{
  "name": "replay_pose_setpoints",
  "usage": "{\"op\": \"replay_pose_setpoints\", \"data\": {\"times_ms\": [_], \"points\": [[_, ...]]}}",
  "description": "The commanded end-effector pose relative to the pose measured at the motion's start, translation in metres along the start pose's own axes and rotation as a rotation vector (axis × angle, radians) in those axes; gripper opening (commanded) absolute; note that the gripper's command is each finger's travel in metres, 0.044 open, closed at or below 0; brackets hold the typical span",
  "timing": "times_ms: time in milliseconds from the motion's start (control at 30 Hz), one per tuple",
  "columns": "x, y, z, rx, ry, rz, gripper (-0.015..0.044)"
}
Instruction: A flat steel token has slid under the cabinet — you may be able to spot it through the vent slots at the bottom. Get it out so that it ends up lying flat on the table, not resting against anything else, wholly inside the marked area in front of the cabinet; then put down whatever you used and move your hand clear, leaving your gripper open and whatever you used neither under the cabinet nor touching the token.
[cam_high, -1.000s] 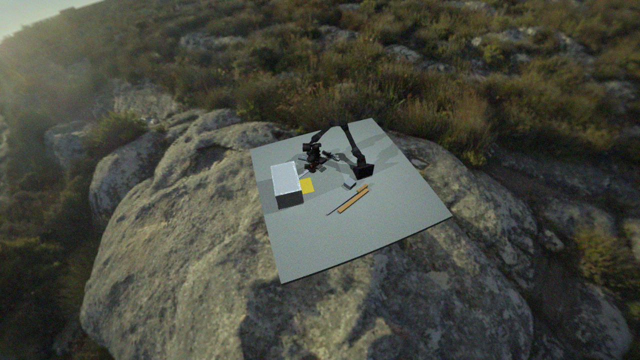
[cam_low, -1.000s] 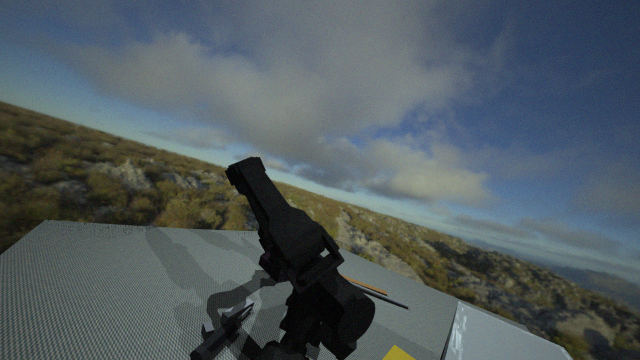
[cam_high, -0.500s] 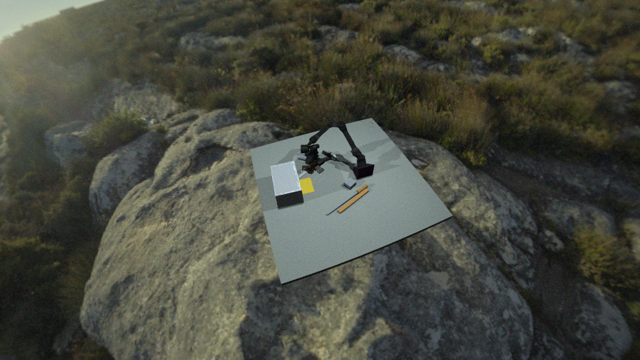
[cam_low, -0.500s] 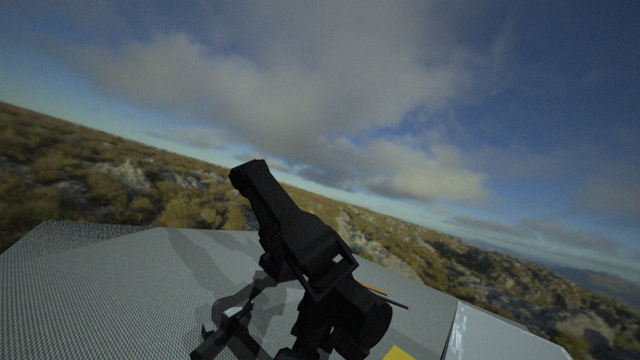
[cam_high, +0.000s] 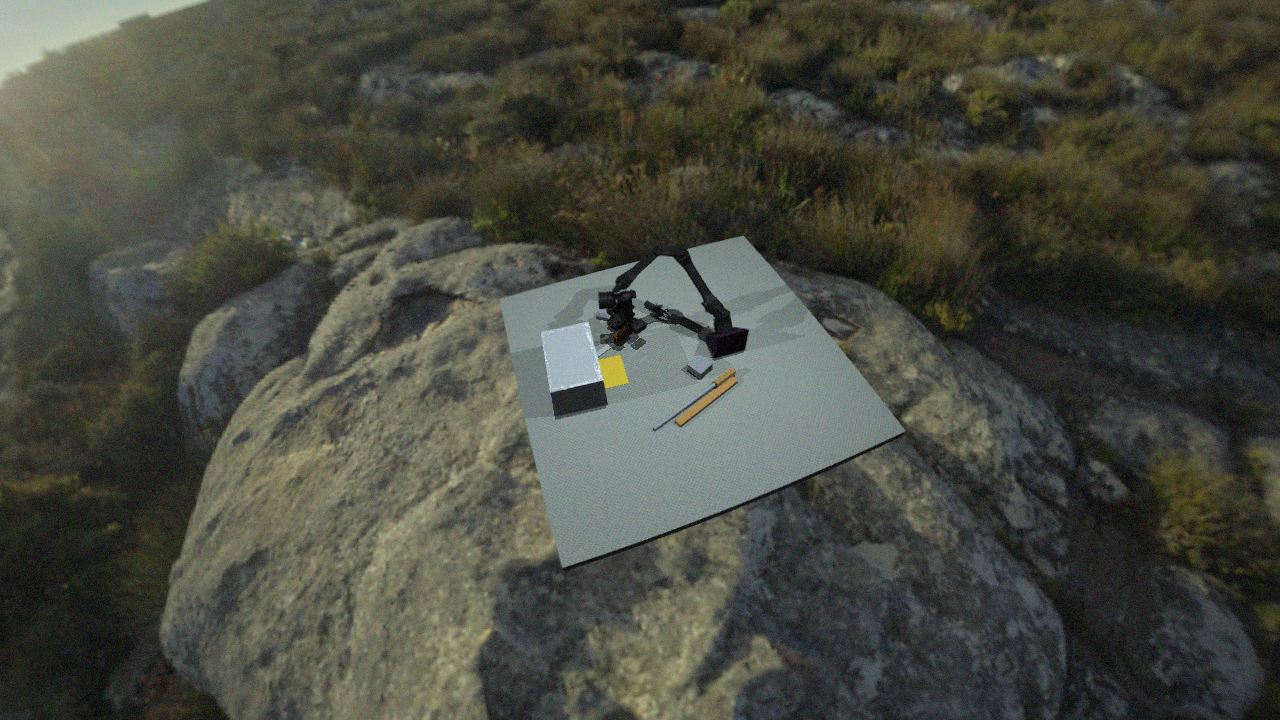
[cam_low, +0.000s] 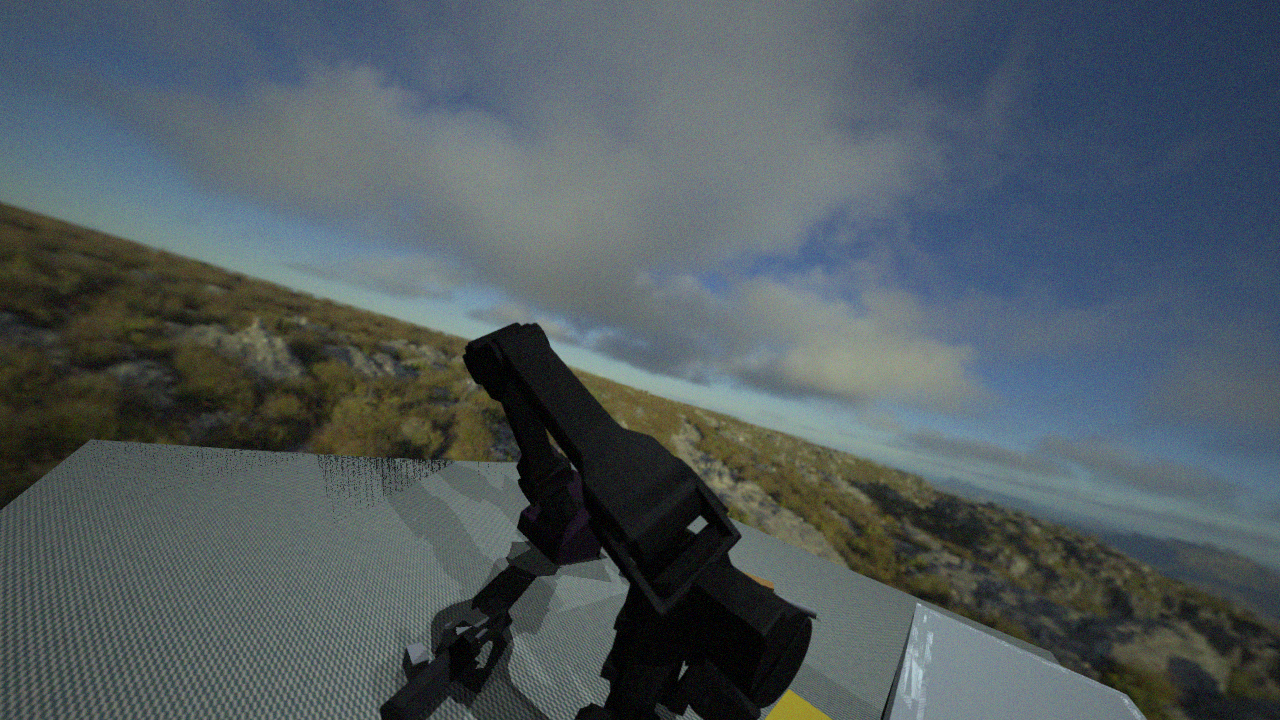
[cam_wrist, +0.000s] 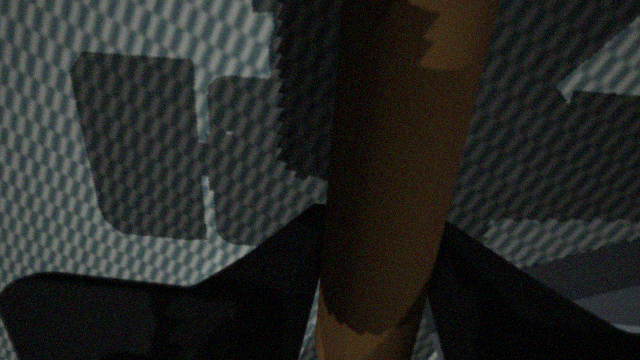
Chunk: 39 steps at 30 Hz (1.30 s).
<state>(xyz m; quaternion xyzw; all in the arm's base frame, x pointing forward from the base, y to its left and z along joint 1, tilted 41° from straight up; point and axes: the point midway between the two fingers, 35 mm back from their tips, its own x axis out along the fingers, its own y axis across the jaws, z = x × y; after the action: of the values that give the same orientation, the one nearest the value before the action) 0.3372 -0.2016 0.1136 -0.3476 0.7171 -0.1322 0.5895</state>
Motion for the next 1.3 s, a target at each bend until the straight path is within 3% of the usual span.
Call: {"op": "replay_pose_setpoints", "data": {"times_ms": [0, 1267], "points": [[0.001, 0.003, 0.003, 0.002, 0.0, 0.0, 0.0], [0.002, 0.038, 0.002, 0.001, 0.0, 0.002, 0.0]]}}
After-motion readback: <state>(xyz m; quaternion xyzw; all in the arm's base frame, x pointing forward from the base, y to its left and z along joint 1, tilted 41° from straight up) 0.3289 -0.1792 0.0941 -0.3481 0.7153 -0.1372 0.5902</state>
